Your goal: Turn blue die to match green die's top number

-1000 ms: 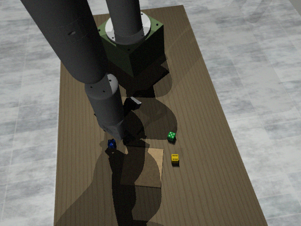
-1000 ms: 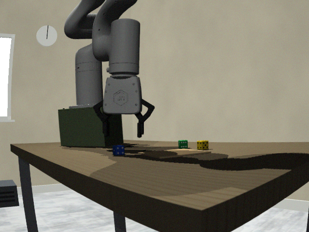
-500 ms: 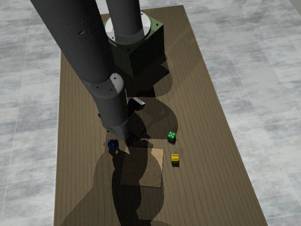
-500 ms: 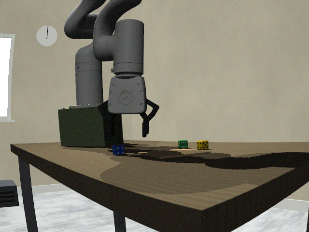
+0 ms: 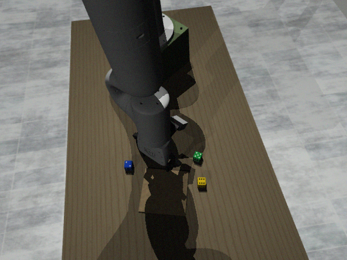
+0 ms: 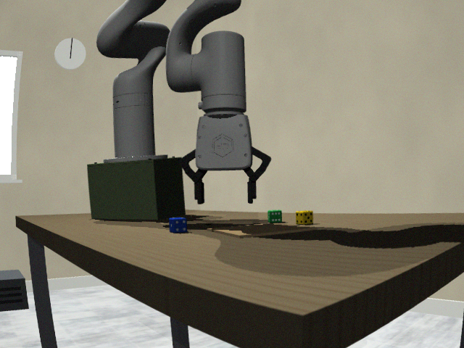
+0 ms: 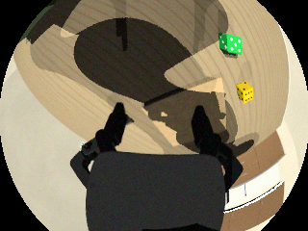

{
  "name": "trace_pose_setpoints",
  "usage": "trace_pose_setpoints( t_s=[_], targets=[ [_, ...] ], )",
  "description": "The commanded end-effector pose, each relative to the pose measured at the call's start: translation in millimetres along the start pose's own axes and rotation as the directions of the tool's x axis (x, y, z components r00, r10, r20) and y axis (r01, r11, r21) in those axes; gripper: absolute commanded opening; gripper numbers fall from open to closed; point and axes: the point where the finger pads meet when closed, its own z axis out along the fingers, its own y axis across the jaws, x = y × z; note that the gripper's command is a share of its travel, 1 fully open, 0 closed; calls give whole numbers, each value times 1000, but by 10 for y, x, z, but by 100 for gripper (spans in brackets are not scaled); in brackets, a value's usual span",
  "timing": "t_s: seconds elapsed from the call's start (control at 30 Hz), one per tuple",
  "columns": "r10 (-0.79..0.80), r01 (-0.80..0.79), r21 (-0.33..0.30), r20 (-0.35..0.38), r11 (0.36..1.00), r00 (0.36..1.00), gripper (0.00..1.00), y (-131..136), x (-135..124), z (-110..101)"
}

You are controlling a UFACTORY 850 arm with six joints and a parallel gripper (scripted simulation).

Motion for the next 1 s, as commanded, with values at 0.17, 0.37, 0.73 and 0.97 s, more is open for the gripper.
trace_pose_setpoints(
  t_s=[0.17,0.37,0.73,0.97],
  targets=[
    [1,-1,-17,9,1000,1000,100,471,171,-6],
    [1,-1,-17,9,1000,1000,100,618,228,-7],
    [1,-1,-17,9,1000,1000,100,963,363,-12],
    [1,-1,-17,9,1000,1000,100,1104,417,-14]
  ],
)
